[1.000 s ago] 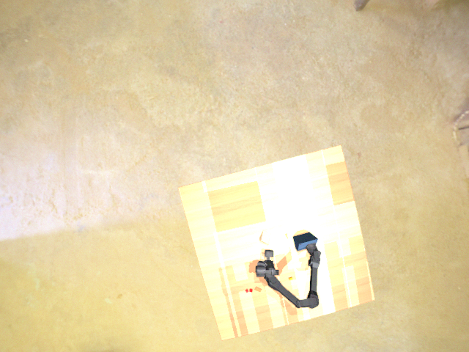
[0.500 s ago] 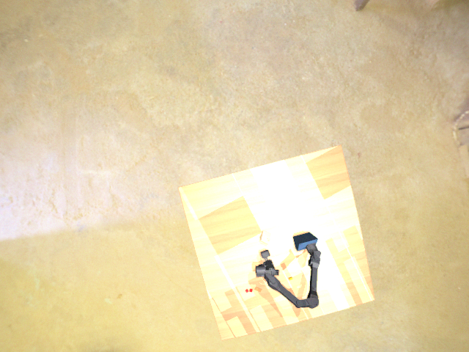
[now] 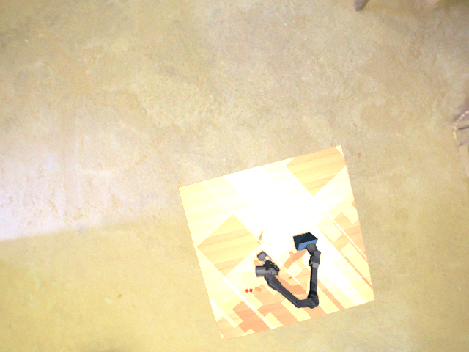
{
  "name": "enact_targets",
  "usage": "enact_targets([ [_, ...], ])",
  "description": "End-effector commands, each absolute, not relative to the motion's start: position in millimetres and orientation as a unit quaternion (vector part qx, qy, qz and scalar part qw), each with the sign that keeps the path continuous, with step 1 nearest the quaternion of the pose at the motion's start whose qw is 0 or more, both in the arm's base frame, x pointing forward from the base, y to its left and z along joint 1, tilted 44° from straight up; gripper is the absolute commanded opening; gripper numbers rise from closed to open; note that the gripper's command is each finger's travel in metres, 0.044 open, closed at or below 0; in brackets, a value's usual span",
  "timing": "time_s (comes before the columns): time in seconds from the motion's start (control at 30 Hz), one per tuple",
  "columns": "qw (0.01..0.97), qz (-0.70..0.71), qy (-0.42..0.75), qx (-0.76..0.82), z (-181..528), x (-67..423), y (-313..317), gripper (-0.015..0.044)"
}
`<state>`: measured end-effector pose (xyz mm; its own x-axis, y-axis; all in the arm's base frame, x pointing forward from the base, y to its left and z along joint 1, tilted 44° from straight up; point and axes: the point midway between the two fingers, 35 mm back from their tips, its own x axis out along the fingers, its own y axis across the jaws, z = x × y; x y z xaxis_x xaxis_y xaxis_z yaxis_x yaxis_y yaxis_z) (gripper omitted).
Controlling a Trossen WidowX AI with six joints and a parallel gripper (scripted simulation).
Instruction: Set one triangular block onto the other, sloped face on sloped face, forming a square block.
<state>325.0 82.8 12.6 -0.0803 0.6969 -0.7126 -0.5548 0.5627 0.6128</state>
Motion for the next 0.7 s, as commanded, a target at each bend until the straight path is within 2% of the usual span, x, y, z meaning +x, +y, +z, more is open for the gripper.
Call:
enact_targets([
  [0.0,0.677,0.495,0.544,0.022,12.3,324.7,82.6,0.0],
  [0.67,0.656,0.627,0.385,-0.168,12.6,324.4,82.9,0.0],
])
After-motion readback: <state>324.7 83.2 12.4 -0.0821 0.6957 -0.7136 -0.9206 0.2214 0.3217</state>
